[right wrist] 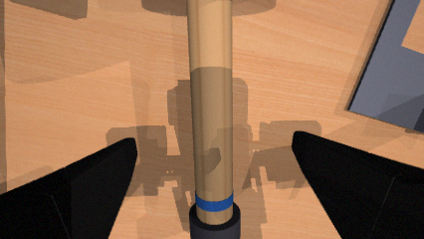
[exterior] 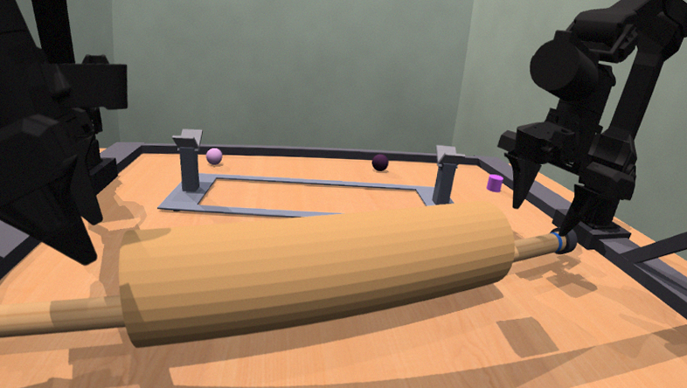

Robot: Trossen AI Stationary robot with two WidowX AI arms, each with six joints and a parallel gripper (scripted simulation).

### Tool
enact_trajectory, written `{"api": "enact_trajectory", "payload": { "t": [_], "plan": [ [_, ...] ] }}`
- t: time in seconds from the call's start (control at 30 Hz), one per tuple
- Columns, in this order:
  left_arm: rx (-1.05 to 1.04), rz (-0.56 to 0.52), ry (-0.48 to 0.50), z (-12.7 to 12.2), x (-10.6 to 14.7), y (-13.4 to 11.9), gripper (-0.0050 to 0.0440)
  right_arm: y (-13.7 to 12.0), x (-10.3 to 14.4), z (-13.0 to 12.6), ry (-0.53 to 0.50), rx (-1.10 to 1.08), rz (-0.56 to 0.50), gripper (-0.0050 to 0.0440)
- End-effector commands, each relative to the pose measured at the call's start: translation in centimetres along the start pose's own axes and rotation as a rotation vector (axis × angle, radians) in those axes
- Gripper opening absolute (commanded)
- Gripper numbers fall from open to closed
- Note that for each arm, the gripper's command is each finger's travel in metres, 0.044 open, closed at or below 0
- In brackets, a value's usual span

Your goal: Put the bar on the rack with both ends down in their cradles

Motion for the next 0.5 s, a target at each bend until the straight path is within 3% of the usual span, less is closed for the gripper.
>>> {"api": "enact_trajectory", "payload": {
  "t": [0.0, 0.2, 0.3, 0.37, 0.47],
  "plan": [
    [-0.047, 0.008, -0.003, 0.3, 0.5, -2.1, 0.04, 0.6, 0.6, 0.0, 0.0, 0.002, -0.022, 0.04],
    [-0.213, 0.004, 0.034, 2.1, -0.1, -8.3, 0.04, 0.7, 0.8, -0.1, -0.001, 0.002, -0.031, 0.04],
    [-0.218, 0.004, 0.02, 1.9, 0.3, -8.7, 0.04, 0.6, 0.8, -0.1, 0.0, 0.001, -0.032, 0.04],
    [-0.176, 0.008, -0.014, 1.1, 1.3, -7.2, 0.04, 0.7, 0.8, -0.1, 0.0, 0.001, -0.036, 0.04],
    [-0.177, 0.01, -0.005, 1.4, 1.2, -7.1, 0.04, 0.7, 0.8, -0.1, 0.0, 0.002, -0.036, 0.04]
  ]
}}
Point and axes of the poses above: on each arm, the point midway between the two fingers, 35 mm back from their tips, its own x axis back along the fingers, its own z axis across the jaws, y = z × x, the point moved 1 cm from there along x, back along the fingers, and after that the axes turned 2 degrees about x, right-handed, at the moved point
